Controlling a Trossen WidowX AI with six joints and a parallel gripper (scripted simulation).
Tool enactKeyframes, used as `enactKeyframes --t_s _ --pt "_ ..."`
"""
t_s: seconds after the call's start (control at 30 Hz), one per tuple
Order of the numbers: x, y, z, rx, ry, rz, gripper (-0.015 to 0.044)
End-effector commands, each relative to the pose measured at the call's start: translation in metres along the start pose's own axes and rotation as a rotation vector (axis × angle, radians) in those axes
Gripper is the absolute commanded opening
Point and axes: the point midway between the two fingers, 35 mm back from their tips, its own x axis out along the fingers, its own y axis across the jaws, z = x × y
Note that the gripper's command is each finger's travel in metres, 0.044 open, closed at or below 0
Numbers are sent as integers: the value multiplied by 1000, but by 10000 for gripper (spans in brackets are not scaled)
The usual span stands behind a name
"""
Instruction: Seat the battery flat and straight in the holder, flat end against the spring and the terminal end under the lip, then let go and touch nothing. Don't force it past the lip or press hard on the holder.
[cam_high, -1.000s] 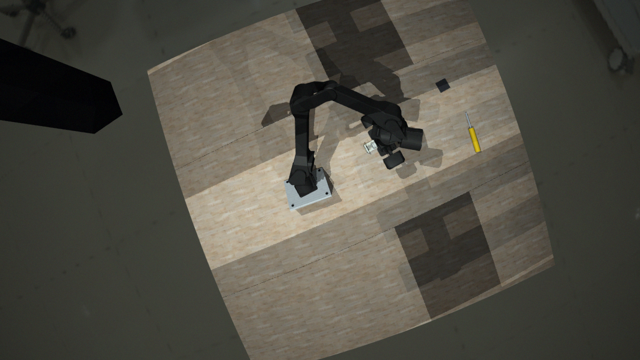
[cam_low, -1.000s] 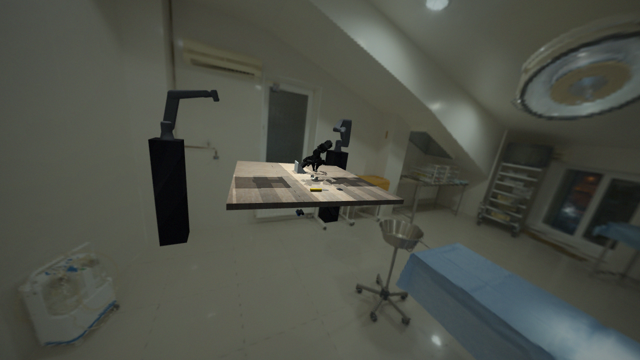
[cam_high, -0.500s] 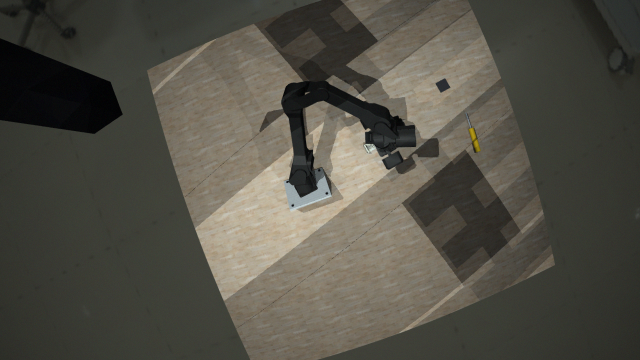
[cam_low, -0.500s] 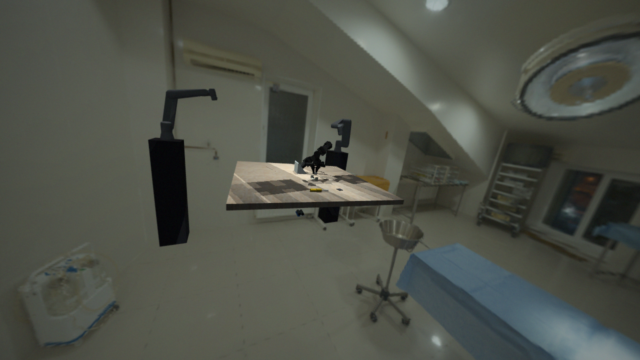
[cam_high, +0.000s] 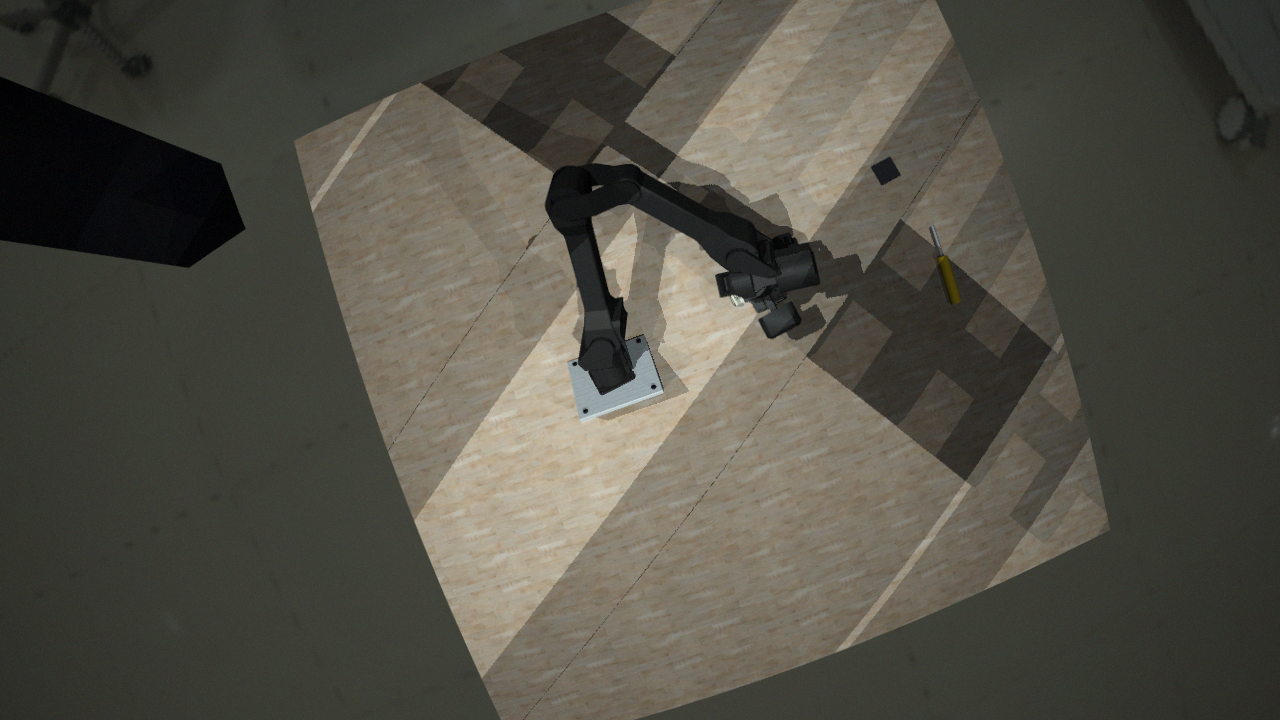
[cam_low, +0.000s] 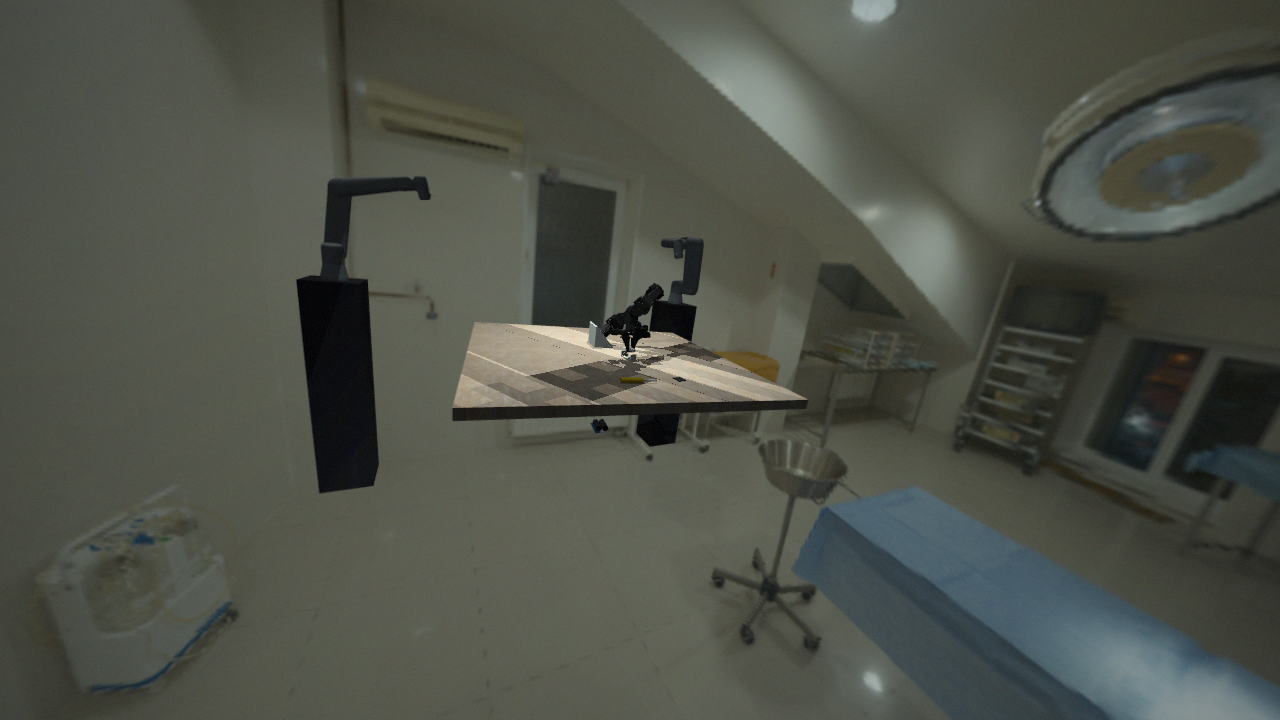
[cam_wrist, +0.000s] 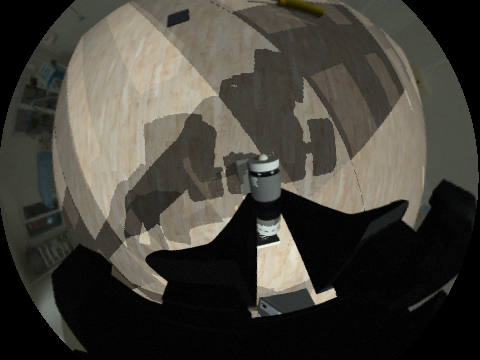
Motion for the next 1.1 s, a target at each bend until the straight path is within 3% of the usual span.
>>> enactKeyframes --t_s 0.0,1.07 --pt "1 2 0 -1 -23 2 71" --pt "12 1 -8 14 -193 -18 71"
